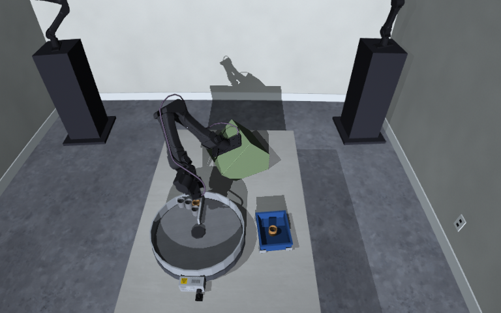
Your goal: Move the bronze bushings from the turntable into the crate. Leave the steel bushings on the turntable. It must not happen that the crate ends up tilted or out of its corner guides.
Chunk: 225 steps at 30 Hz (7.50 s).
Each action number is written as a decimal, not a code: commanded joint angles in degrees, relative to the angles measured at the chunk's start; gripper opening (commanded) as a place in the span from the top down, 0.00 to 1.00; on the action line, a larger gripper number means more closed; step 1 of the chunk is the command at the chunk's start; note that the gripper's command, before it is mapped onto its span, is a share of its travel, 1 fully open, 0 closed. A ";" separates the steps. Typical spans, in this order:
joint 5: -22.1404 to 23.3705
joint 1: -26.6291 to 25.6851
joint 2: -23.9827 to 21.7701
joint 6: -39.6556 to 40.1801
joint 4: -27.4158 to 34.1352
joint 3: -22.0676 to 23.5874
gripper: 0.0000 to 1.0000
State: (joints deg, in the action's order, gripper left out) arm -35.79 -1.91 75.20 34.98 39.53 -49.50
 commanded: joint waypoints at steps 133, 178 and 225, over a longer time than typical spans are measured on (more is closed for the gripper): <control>-4.24 13.11 -4.98 -13.87 22.77 -11.99 1.00; -6.68 22.42 4.55 -25.65 22.91 -12.67 1.00; -5.44 47.60 64.44 -59.07 32.00 -59.49 1.00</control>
State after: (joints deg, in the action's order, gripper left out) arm -41.41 42.89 138.78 -22.57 68.55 -104.47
